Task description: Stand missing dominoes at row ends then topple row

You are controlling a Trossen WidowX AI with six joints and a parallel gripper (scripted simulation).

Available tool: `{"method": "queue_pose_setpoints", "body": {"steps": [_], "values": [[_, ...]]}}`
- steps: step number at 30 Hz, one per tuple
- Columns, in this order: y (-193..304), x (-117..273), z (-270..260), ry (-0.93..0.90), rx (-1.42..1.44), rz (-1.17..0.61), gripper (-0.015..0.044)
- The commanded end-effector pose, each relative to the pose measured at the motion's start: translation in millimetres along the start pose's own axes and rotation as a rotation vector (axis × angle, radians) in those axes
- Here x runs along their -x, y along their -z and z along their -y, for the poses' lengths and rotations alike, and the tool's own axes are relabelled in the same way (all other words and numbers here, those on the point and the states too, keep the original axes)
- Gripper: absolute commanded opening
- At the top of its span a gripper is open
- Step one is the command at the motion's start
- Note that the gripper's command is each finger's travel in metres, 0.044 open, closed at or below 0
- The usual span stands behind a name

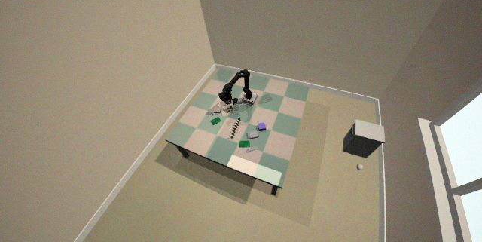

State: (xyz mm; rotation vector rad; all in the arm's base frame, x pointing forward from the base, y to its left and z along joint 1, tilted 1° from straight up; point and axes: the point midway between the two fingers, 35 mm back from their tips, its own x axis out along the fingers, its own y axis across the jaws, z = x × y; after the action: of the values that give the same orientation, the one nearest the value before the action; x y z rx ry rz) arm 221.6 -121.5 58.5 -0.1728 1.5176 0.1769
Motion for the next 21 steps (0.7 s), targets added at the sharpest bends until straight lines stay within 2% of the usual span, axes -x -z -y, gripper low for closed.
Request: {"method": "queue_pose_setpoints", "body": {"steps": [1,17,21], "values": [[5,-31,-3,-0.006,-0.005,-0.014,0.0440],[5,-47,-4,-0.006,-0.005,-0.015,0.0440],[5,-47,-4,-0.006,-0.005,-0.015,0.0335]]}}
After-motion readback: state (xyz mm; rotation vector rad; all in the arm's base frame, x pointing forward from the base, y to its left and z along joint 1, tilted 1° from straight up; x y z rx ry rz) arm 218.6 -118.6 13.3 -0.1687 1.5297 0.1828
